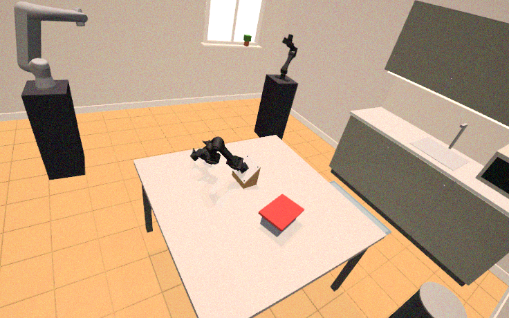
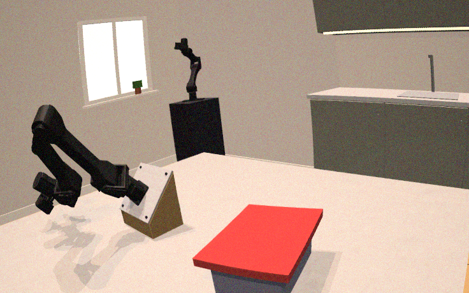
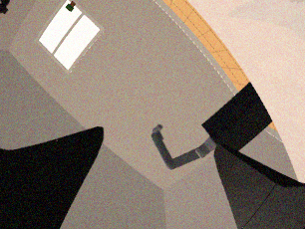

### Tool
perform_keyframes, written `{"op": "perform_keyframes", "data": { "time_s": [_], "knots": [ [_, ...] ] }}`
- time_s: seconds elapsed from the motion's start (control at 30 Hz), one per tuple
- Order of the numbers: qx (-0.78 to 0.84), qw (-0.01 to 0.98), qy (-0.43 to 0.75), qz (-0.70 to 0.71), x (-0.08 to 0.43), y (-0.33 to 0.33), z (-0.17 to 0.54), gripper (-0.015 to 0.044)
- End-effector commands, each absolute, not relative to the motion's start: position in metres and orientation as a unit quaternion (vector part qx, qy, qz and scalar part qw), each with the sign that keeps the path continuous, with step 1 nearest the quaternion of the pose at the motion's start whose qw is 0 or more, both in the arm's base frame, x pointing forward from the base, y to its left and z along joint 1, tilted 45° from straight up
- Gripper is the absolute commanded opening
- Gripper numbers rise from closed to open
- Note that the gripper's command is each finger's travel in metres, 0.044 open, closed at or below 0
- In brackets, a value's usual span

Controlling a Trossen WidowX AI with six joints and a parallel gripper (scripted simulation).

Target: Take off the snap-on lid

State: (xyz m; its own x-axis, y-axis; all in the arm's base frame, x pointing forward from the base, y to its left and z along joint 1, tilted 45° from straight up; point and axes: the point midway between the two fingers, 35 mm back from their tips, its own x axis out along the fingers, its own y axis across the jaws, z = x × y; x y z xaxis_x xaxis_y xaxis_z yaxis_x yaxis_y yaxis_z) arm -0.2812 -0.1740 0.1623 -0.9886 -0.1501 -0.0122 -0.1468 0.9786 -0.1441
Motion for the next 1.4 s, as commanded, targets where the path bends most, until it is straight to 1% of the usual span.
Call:
{"op": "perform_keyframes", "data": {
  "time_s": [0.0, 0.17, 0.2, 0.3, 0.43, 0.5, 0.57, 0.8, 0.87, 0.93, 1.13, 1.2, 1.37],
  "knots": [
    [-0.075, 0.011, 0.995, -0.072, -0.282, -0.173, 0.163, 0.0374],
    [-0.075, 0.011, 0.995, -0.071, -0.29, -0.15, 0.19, 0.0242],
    [-0.075, 0.01, 0.995, -0.071, -0.291, -0.144, 0.196, 0.0235],
    [-0.075, 0.01, 0.995, -0.07, -0.291, -0.126, 0.213, 0.0235],
    [-0.074, 0.019, 0.995, -0.066, -0.295, -0.12, 0.214, 0.0235],
    [-0.078, 0.018, 0.994, -0.071, -0.294, -0.122, 0.216, 0.0235],
    [-0.104, 0.016, 0.988, -0.111, -0.287, -0.139, 0.225, 0.0235],
    [-0.242, 0.038, 0.916, -0.318, -0.234, -0.213, 0.273, 0.0235],
    [-0.258, 0.042, 0.905, -0.336, -0.228, -0.219, 0.279, 0.0235],
    [-0.295, 0.056, 0.873, -0.384, -0.211, -0.234, 0.292, 0.0235],
    [-0.364, 0.124, 0.761, -0.523, -0.159, -0.263, 0.327, 0.0235],
    [-0.373, 0.136, 0.744, -0.537, -0.152, -0.267, 0.331, 0.0235],
    [-0.421, 0.235, 0.614, -0.626, -0.094, -0.284, 0.357, 0.0235]
  ]
}}
